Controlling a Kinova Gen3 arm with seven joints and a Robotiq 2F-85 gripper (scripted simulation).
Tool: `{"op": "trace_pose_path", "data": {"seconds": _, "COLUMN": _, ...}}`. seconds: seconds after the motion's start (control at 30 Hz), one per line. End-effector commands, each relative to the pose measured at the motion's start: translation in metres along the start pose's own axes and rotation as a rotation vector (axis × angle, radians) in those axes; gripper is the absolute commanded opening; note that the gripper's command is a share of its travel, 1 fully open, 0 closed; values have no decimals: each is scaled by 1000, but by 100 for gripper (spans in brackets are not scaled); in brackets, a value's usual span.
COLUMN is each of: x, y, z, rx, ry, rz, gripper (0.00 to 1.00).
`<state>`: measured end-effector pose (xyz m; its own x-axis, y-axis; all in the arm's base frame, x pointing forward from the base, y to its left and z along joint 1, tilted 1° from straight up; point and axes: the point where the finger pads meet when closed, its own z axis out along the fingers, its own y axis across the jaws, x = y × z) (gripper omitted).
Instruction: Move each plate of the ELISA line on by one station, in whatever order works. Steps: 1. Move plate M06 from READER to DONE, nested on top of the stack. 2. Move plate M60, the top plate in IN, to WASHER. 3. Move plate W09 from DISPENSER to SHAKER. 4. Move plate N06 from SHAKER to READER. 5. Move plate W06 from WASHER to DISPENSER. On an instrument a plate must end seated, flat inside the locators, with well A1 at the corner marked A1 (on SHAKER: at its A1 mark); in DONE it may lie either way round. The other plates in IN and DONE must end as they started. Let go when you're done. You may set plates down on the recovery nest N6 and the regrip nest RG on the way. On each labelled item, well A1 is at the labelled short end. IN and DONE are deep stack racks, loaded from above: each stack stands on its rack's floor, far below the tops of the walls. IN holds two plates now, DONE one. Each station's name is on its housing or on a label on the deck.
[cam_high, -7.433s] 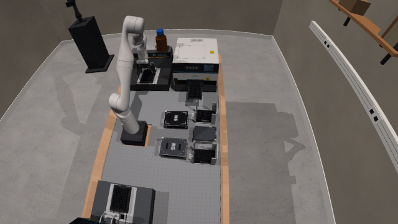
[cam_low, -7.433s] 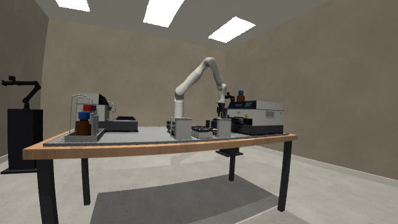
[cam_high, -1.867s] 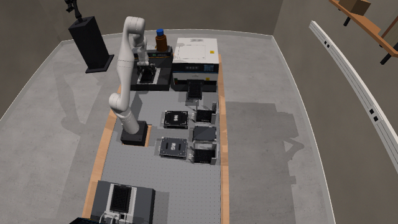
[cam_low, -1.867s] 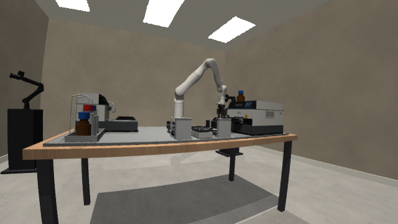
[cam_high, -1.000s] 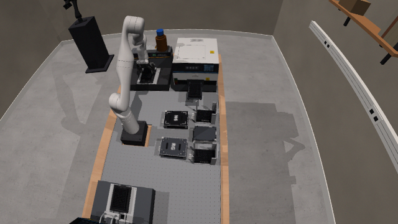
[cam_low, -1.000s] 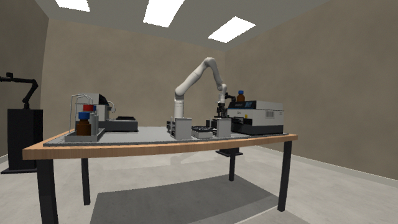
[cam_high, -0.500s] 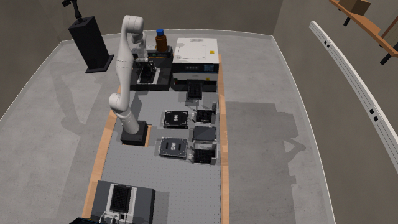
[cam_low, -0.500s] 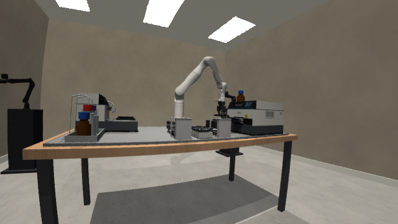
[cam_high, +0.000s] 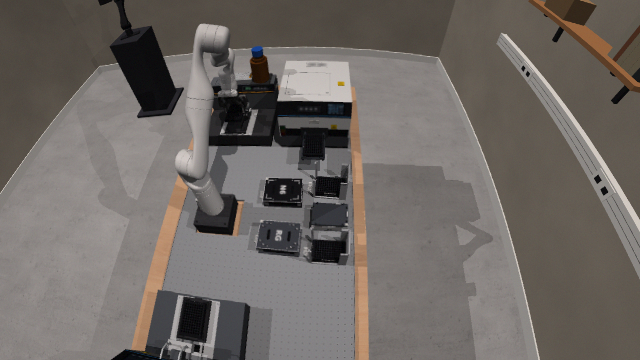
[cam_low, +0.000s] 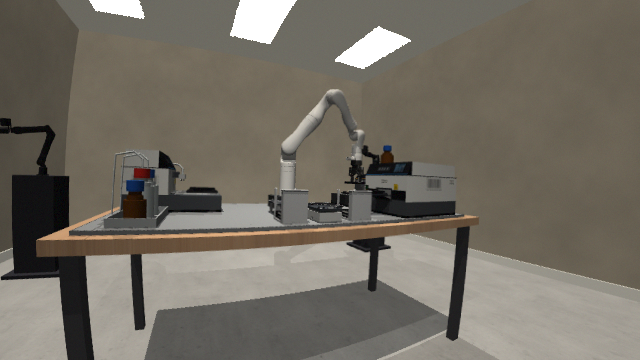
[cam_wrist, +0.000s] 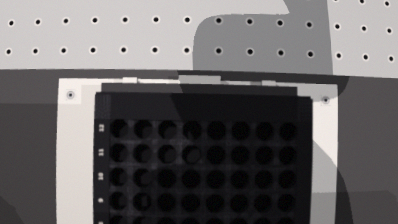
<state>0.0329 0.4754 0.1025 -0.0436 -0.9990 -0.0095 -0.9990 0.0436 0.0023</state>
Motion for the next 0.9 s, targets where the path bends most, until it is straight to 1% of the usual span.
{"op": "trace_pose_path", "data": {"seconds": 0.0, "x": 0, "y": 0, "z": -5, "rx": 0, "ry": -2, "rz": 0, "gripper": 94}}
{"op": "trace_pose_path", "data": {"seconds": 0.87, "x": 0, "y": 0, "z": -37, "rx": 0, "ry": -2, "rz": 0, "gripper": 94}}
